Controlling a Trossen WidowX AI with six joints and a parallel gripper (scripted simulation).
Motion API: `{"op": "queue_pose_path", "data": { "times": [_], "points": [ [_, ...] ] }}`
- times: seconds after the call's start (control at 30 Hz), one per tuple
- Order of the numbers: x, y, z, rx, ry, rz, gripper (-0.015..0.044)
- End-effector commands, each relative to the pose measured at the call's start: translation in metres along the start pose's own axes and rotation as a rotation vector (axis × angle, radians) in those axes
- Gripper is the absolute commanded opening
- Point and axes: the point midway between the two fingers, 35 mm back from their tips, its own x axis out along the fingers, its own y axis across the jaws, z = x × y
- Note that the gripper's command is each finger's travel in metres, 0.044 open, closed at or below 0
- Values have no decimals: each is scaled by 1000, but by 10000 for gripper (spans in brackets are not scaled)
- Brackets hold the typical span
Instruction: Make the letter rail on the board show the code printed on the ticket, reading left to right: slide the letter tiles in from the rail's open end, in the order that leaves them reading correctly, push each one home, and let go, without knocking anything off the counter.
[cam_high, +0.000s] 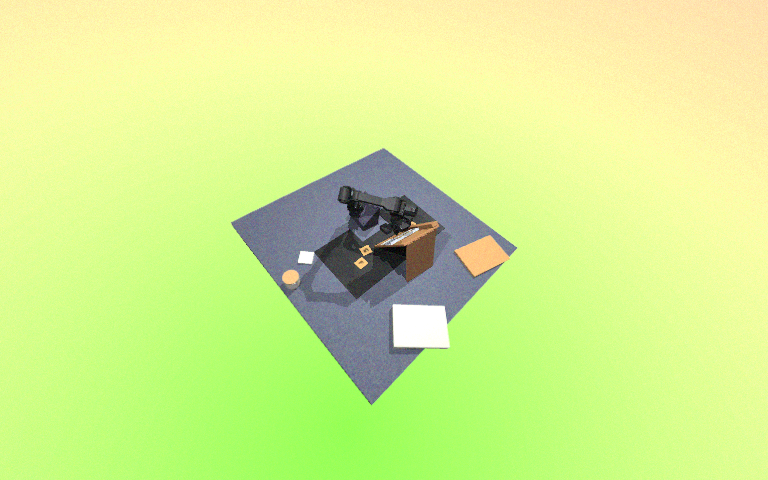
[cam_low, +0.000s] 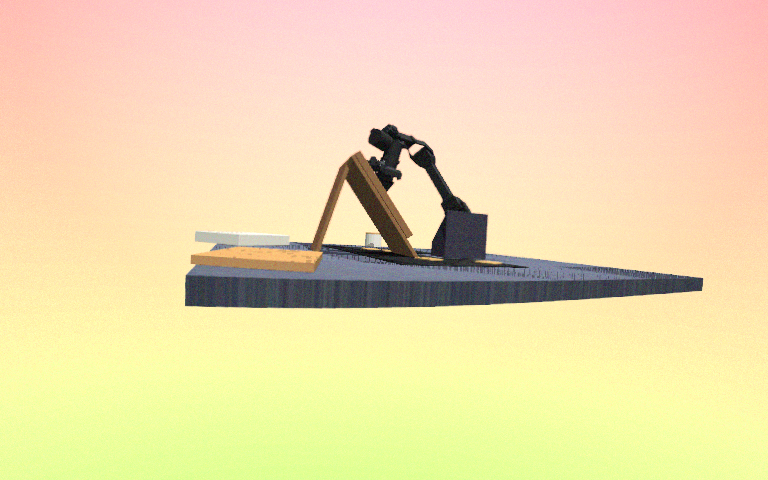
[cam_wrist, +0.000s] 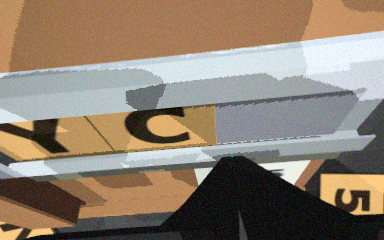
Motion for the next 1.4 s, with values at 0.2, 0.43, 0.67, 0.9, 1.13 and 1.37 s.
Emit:
{"op": "queue_pose_path", "data": {
  "times": [0.2,0.43,0.67,0.9,1.13,1.37],
  "points": [
    [-7,-1,-4,6,-1,7,0],
    [-57,1,-18,-561,-168,46,184],
    [-122,-3,-45,-1263,-442,-28,368],
    [-153,-8,-65,-1653,-606,-146,440],
    [-156,-8,-67,-1695,-624,-163,440],
    [-156,-8,-67,-1695,-624,-163,440]
  ]
}}
